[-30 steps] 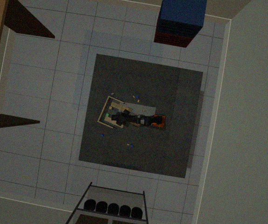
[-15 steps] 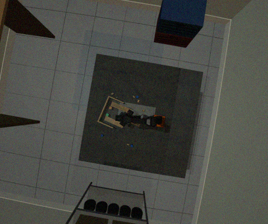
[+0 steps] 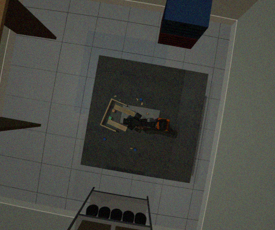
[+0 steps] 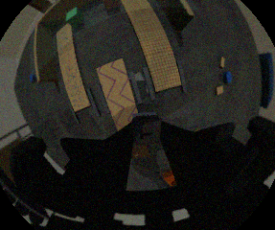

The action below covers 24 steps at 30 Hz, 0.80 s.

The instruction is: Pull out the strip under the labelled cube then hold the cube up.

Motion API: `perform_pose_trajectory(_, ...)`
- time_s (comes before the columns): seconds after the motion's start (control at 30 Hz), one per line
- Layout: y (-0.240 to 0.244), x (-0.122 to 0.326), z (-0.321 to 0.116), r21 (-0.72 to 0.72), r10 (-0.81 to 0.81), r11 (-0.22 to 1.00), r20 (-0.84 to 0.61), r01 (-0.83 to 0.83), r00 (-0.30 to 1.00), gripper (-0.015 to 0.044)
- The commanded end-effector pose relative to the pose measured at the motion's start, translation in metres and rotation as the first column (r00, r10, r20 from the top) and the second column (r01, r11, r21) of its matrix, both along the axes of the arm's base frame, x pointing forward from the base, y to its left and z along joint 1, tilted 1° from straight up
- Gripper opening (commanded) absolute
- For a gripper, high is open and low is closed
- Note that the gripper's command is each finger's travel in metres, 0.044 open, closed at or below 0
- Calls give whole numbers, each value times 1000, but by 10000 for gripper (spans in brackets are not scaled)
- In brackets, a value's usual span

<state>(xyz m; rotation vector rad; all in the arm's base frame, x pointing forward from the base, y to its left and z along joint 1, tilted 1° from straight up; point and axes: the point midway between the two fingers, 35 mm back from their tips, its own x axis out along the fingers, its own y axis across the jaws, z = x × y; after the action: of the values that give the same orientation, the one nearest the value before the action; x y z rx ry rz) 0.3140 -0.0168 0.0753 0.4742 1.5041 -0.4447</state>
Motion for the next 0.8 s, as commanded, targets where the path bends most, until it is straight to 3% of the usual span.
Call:
perform_pose_trajectory(0.0,1,-11,-1,3,3,1000,1,-3,1000,0)
perform_pose_trajectory(0.33,0,-12,34,3,3,1000,1,-3,1000,0)
perform_pose_trajectory(0.77,0,-12,35,3,3,1000,1,-3,1000,0)
